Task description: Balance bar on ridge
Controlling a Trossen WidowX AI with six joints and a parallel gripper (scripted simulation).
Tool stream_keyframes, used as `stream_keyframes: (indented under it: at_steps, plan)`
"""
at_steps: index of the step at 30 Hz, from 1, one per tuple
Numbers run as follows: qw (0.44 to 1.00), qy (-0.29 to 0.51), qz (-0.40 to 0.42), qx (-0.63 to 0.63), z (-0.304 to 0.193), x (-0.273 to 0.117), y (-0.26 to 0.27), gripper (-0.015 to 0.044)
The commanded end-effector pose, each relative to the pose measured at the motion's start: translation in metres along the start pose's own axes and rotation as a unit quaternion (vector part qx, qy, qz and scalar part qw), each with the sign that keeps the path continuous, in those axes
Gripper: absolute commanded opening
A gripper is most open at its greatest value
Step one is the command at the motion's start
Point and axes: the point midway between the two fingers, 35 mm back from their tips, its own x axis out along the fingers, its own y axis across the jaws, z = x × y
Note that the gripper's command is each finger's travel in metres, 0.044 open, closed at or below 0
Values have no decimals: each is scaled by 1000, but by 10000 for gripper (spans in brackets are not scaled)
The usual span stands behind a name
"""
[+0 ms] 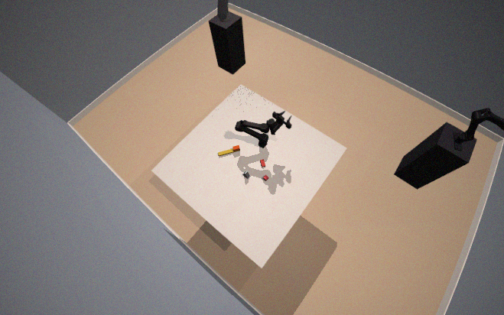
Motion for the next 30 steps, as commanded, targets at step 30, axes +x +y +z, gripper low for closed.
stream_keyframes:
  at_steps: [30]
  plan:
    - [932, 16, -351, 85, 16, -78, -146, 315]
